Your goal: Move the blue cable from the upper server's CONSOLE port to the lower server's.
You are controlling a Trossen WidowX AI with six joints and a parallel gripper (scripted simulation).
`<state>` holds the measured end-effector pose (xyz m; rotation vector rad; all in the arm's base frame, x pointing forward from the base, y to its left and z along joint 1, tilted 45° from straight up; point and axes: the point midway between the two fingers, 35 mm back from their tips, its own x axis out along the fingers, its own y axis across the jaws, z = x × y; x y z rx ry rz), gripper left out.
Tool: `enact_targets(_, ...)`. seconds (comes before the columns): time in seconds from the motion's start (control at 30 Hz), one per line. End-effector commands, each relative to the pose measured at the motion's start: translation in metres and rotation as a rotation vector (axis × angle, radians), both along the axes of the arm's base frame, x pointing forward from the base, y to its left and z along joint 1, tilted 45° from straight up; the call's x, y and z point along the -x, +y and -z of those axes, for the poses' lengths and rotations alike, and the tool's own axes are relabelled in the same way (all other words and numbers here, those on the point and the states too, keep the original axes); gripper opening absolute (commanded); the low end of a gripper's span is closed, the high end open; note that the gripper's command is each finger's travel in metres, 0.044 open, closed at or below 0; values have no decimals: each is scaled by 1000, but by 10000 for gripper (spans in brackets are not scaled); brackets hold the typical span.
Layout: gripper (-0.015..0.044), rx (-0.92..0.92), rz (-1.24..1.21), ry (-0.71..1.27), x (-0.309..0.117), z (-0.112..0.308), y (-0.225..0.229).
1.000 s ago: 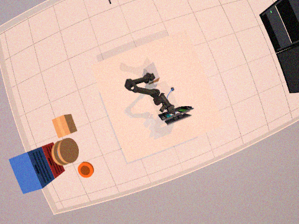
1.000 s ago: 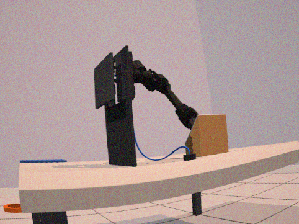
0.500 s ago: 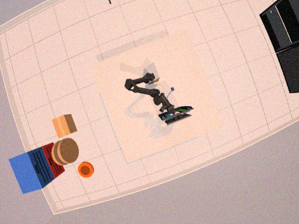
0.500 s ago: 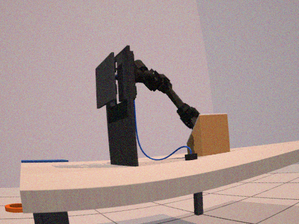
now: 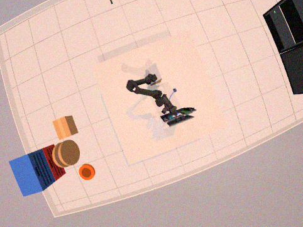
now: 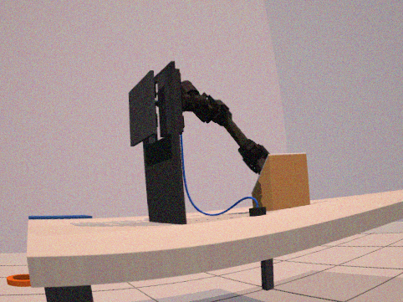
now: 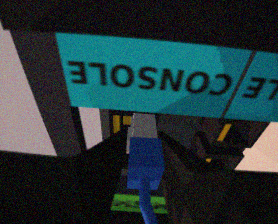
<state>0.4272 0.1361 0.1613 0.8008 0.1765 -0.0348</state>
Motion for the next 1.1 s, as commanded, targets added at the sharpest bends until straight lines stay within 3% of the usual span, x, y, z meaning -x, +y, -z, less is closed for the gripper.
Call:
enact_targets(0.0,19,0,2,0,0,0,0)
enact_targets(1.07,0,3,-3,-6,11,0,1)
